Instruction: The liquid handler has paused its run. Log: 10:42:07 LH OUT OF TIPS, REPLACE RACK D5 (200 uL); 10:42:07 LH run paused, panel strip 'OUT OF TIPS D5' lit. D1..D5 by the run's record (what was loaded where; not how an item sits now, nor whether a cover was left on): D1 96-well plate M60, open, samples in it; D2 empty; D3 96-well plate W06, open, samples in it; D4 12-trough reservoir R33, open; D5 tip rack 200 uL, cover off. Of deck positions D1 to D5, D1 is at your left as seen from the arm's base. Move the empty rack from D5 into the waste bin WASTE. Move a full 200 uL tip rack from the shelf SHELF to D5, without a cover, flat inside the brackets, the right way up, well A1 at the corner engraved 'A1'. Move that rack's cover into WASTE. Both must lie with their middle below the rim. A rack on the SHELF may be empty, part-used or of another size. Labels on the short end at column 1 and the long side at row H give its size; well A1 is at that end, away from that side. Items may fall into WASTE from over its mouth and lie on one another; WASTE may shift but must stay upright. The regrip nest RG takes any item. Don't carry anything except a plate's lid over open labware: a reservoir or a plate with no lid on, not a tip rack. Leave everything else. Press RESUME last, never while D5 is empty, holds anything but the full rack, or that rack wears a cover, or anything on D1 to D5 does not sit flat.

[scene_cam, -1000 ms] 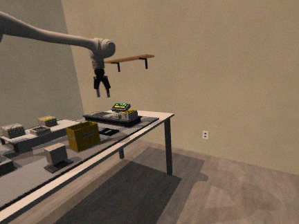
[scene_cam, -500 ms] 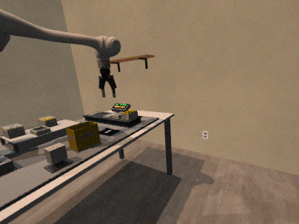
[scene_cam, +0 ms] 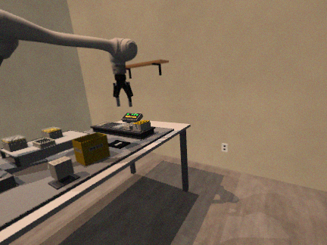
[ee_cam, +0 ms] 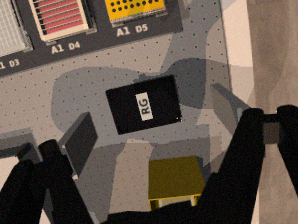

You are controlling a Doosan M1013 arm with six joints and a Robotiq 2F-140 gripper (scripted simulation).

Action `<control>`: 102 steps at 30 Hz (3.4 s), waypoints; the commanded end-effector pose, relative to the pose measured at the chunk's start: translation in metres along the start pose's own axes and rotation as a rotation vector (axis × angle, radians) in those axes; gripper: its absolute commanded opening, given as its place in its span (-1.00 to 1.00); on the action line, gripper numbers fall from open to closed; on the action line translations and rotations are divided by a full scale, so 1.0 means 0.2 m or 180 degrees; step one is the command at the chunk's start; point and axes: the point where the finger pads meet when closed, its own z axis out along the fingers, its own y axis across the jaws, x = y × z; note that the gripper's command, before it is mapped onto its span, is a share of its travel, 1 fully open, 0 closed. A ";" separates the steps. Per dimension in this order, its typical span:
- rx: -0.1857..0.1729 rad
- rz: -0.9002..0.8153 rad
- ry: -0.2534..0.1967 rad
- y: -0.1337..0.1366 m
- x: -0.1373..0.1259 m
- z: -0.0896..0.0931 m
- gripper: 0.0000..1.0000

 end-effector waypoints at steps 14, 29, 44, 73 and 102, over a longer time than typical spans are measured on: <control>0.0001 0.0005 0.0000 0.01 0.34 0.00 0.54; 0.0001 0.0005 0.0000 0.01 0.67 0.00 0.54; 0.0001 0.0005 0.0000 0.01 0.80 0.00 0.54; 0.0001 0.0005 0.0000 0.01 0.80 0.18 0.54; 0.0001 0.0005 0.0000 0.01 0.80 0.39 0.54</control>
